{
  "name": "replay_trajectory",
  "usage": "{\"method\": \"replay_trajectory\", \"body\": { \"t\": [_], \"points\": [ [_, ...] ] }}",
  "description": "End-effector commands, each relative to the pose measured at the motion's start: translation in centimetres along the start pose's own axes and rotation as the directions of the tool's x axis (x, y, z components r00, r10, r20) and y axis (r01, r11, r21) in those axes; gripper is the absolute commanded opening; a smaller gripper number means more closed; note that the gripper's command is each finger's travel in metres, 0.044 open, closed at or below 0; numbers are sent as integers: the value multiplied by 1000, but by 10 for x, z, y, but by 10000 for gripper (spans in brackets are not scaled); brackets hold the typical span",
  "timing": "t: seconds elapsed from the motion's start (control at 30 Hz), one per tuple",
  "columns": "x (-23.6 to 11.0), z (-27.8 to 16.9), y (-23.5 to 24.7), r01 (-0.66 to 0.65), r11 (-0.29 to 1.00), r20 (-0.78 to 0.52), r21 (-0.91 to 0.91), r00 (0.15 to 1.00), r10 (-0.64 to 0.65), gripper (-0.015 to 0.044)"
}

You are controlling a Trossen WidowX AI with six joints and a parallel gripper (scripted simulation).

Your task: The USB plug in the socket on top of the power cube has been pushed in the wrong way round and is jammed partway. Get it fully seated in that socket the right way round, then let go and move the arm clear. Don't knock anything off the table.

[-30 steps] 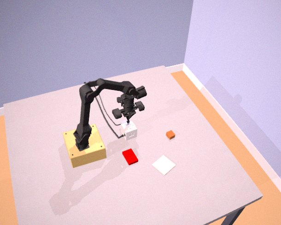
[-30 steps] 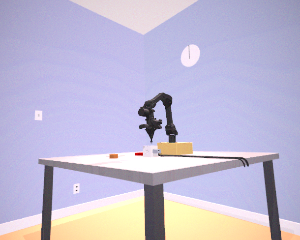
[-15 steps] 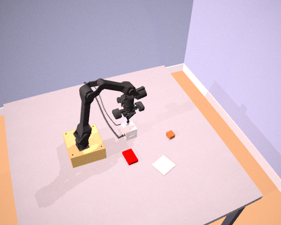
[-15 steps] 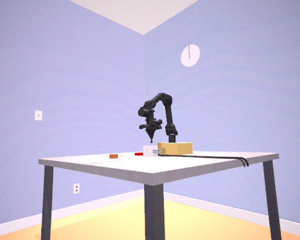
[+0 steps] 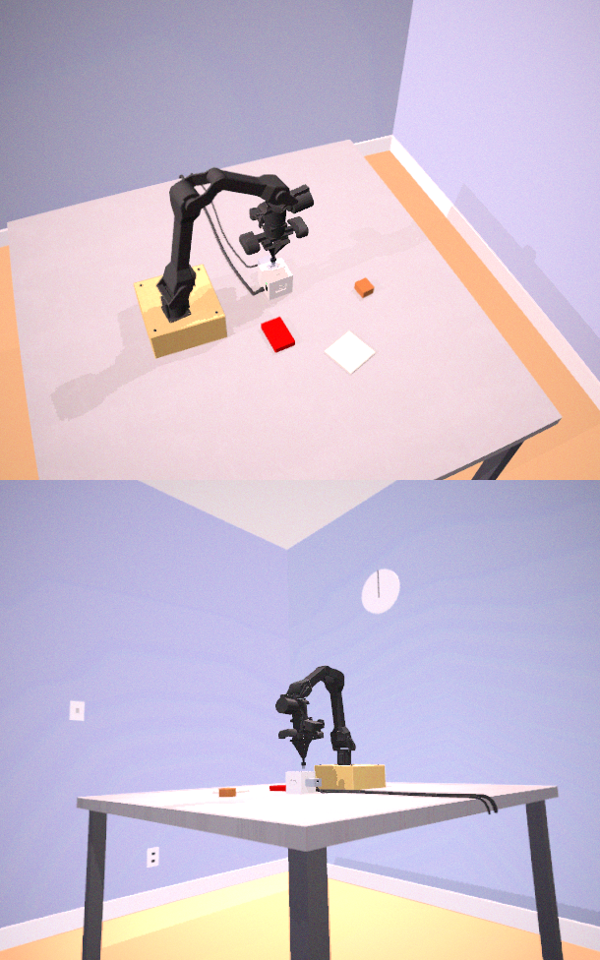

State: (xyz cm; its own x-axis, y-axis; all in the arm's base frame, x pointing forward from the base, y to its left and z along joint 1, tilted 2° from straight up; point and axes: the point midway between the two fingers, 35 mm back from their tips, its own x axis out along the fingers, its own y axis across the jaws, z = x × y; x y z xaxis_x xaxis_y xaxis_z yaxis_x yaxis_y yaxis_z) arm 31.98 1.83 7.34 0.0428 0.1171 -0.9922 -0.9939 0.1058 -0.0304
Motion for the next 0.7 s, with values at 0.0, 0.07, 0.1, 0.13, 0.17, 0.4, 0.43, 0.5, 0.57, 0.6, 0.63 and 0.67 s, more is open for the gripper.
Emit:
{"method": "replay_trajectory", "body": {
  "t": [0.0, 0.07, 0.1, 0.13, 0.17, 0.4, 0.43, 0.5, 0.57, 0.6, 0.63, 0.67],
  "points": [
    [1, 0, 0, -1, 1000, 6, -4, 1000, 2, 0],
    [1, 1, 0, -1, 1000, 8, -4, 1000, 1, 0],
    [2, 1, 0, -1, 1000, 8, -4, 1000, 1, 0],
    [2, 1, 0, -1, 1000, 9, -4, 1000, 1, 0],
    [2, 1, 0, -1, 1000, 10, -4, 1000, 1, 0],
    [3, 1, 0, -1, 1000, 16, -3, 1000, 1, 0],
    [3, 1, 0, -1, 1000, 16, -3, 1000, 1, 0],
    [3, 1, 0, -1, 1000, 16, -3, 1000, 1, 0],
    [3, 1, 0, -1, 1000, 16, -3, 1000, 1, 0],
    [3, 1, 0, -1, 1000, 16, -3, 1000, 1, 0],
    [3, 1, 0, -1, 1000, 16, -3, 1000, 1, 0],
    [4, 1, 0, -1, 1000, 16, -3, 1000, 1, 0]
  ]
}}
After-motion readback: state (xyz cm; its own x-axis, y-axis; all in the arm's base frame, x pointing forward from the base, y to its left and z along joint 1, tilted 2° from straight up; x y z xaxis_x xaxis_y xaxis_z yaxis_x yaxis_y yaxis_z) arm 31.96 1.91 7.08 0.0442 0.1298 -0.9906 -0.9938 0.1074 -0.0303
